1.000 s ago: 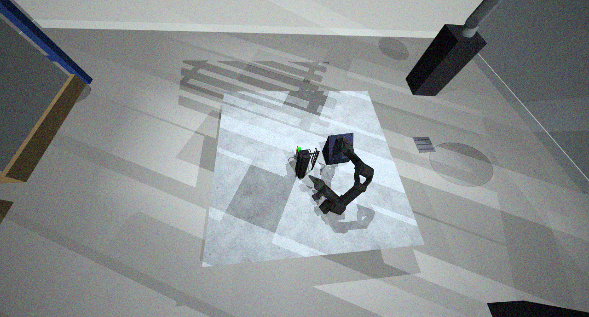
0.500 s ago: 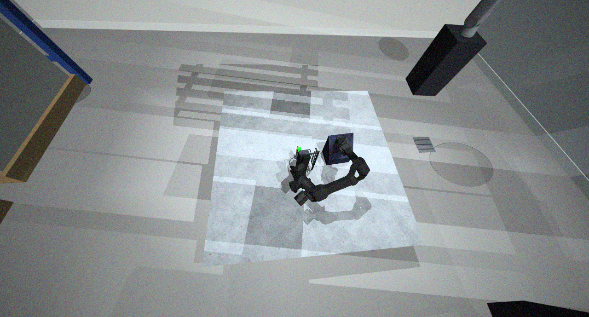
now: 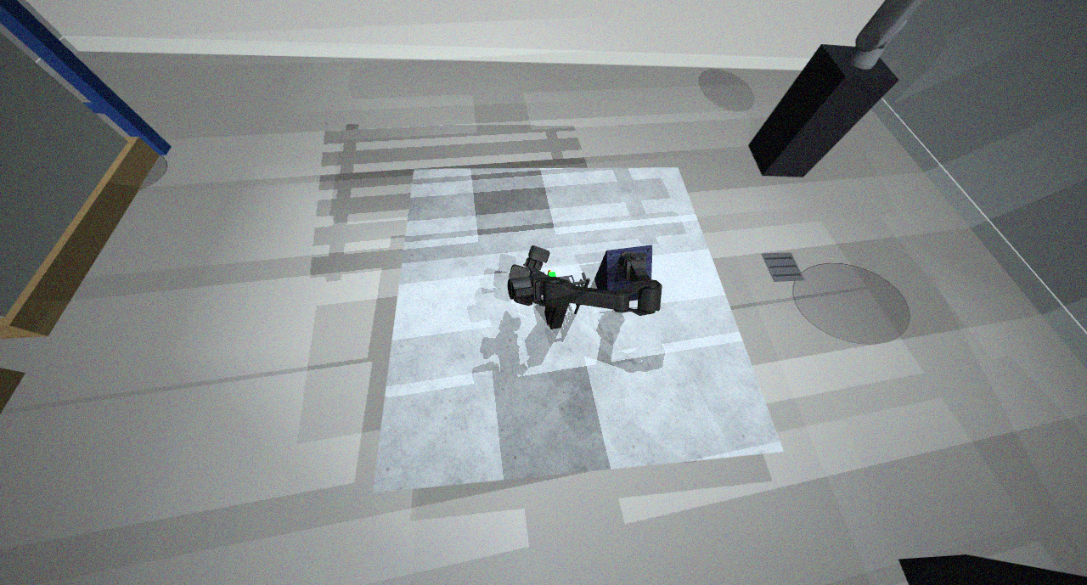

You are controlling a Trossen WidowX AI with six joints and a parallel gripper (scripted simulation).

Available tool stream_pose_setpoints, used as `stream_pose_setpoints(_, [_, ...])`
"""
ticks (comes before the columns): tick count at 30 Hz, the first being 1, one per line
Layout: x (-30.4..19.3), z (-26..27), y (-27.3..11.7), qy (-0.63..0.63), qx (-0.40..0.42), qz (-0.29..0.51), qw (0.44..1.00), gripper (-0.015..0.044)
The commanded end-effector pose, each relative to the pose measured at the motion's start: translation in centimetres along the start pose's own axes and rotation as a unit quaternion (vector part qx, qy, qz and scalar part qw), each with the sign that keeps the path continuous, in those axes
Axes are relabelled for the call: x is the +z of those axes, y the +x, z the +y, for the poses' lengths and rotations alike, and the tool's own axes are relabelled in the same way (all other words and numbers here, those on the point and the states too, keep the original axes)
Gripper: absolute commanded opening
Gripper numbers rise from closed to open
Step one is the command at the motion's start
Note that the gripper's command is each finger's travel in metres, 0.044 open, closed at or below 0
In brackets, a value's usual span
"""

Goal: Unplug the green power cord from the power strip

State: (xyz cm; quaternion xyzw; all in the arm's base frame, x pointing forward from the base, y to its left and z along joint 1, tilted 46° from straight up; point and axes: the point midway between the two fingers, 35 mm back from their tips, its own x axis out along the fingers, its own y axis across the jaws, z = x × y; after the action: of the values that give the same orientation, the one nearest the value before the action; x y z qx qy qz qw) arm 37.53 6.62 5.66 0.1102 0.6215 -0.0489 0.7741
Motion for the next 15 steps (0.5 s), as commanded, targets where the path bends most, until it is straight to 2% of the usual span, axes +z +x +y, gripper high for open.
stream_pose_setpoints(1, [-3.1,-3.4,2.8,0.164,0.051,0.128,0.977,0.016])
stream_pose_setpoints(5, [-6.2,-5.1,3.5,0.335,0.089,0.252,0.903,0.016])
stream_pose_setpoints(7, [-7.7,-5.9,3.4,0.446,0.111,0.328,0.826,0.016])
stream_pose_setpoints(9, [-8.3,-6.2,3.1,0.507,0.122,0.369,0.77,0.016])
stream_pose_setpoints(15, [-8.4,-6.3,3.0,0.514,0.124,0.373,0.762,0.016])
